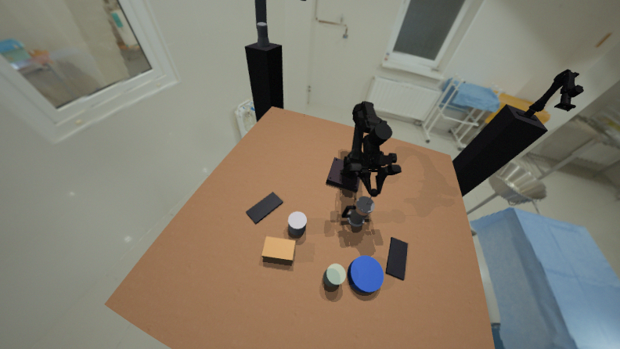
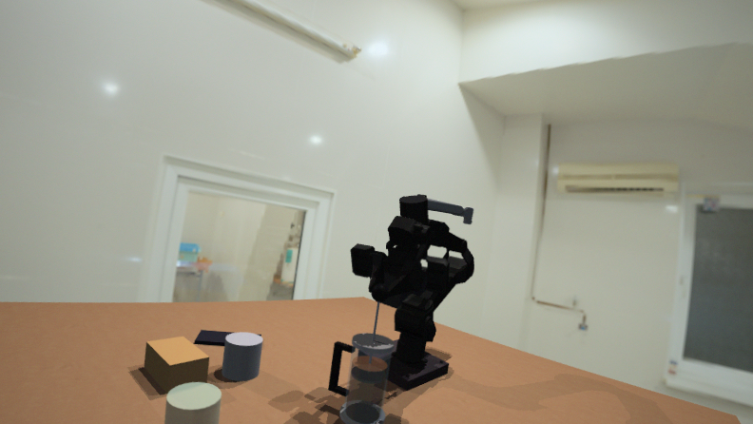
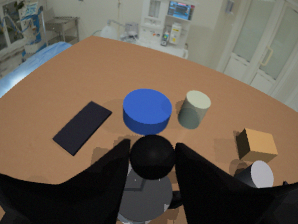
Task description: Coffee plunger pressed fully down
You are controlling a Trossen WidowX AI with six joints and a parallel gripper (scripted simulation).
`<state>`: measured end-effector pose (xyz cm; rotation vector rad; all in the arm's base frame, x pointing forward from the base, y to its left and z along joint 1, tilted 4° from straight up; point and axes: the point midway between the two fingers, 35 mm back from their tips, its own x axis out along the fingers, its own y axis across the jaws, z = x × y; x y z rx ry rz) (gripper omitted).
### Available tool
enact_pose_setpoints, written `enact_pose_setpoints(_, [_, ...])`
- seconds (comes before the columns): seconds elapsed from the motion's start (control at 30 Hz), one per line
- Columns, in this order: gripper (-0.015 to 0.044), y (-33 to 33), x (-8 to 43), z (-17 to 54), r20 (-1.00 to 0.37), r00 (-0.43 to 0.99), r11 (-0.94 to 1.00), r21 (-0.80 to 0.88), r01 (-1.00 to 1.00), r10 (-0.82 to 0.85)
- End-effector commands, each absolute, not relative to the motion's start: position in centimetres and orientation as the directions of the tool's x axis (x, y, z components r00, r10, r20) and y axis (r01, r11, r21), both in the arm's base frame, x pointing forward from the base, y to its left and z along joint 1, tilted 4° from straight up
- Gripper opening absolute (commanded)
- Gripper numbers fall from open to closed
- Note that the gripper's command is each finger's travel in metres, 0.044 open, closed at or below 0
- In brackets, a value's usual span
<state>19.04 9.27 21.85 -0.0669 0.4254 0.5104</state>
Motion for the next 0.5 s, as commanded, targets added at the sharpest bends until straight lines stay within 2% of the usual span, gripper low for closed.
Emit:
enact_pose_setpoints(0.0, [0.0119,9.3,19.1,19.9,-0.450,0.770,0.874,0.052,-0.483,0.452])
enact_pose_setpoints(0.47, [0.0119,9.6,19.2,17.6,-0.450,0.770,0.874,0.052,-0.483,0.452])
